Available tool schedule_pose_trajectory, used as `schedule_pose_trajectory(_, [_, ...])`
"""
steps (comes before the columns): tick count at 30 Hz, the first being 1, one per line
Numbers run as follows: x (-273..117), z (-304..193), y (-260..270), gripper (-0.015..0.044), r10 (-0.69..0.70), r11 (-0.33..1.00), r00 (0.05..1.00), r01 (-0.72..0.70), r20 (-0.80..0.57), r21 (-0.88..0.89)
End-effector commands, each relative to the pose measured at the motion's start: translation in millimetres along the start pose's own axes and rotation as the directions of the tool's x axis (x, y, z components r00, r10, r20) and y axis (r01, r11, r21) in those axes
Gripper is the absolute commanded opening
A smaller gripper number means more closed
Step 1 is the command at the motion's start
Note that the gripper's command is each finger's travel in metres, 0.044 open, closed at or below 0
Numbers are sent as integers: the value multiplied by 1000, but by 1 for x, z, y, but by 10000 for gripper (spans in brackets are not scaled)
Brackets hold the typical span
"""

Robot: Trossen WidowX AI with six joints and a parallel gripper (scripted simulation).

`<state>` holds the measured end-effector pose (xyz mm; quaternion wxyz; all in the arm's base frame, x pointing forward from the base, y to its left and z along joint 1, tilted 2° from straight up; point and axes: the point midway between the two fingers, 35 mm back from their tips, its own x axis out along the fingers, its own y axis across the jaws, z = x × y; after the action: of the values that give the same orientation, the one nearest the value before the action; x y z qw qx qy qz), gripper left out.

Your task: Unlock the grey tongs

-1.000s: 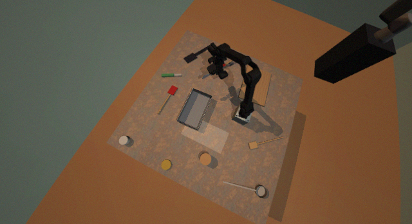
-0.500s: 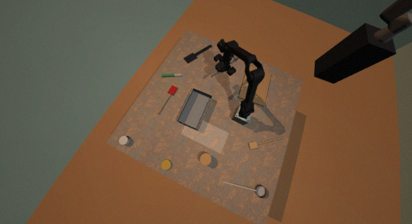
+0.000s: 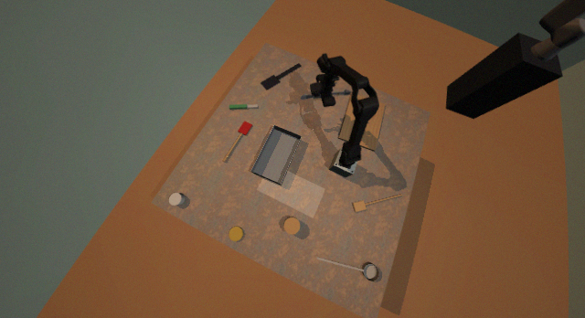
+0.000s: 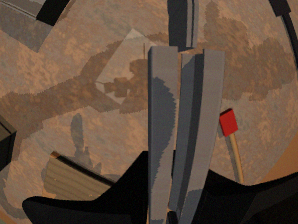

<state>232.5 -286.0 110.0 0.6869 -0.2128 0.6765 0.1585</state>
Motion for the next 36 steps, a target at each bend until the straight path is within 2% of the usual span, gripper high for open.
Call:
schedule_pose_trajectory(1, [0,-11,-1,-150,-1,986,1000,1,2,164])
schedule_pose_trajectory(8, [0,-31,-2,-150,-1,894,1000,1,-1,448])
schedule_pose_trajectory(16, [0,-55,-2,-150,-1,692,1000,3,-3,722])
schedule_pose_trajectory(26, [1,-83,0,-150,0,331,1000,6,-6,944])
schedule_pose_trajectory(36, [0,-112,5,-150,-1,-90,1000,11,-11,996])
